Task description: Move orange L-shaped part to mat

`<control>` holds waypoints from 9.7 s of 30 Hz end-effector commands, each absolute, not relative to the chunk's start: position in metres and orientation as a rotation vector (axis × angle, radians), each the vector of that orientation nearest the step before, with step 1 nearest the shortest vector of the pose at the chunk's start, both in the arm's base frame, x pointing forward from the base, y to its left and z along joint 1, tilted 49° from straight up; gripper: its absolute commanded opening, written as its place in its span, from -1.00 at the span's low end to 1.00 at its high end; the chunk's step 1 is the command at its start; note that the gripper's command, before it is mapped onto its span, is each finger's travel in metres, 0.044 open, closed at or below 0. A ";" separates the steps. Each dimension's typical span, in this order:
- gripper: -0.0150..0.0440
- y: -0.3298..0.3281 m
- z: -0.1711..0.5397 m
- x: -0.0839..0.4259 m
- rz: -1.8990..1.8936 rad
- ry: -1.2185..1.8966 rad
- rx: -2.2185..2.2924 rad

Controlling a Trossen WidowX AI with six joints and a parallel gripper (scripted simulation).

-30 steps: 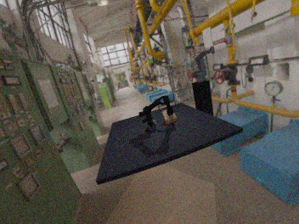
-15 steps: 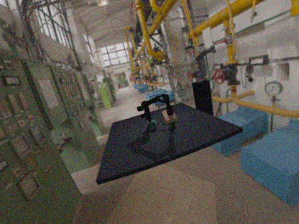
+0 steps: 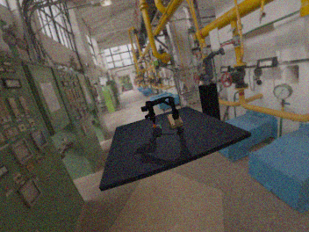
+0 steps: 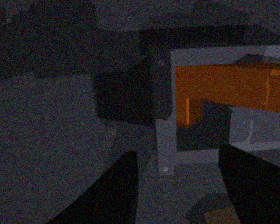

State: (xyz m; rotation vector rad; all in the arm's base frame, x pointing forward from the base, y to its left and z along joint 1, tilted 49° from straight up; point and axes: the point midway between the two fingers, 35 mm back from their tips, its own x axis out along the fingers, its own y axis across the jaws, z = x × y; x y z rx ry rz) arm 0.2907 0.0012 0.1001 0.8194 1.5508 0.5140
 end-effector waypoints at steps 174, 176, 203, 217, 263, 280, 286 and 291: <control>-0.49 -0.058 0.048 0.285 1.420 0.719 -0.409; -0.49 -0.060 0.050 0.285 1.420 0.720 -0.409; -0.49 -0.110 -0.003 0.264 1.418 0.723 -0.413; -0.49 -0.154 -0.050 0.243 1.416 0.726 -0.417; -0.49 -0.131 -0.101 0.236 1.416 0.725 -0.418; -0.49 -0.111 -0.119 0.236 1.416 0.724 -0.418; -0.49 -0.108 -0.121 0.236 1.416 0.724 -0.418; -0.49 -0.108 -0.121 0.236 1.416 0.724 -0.418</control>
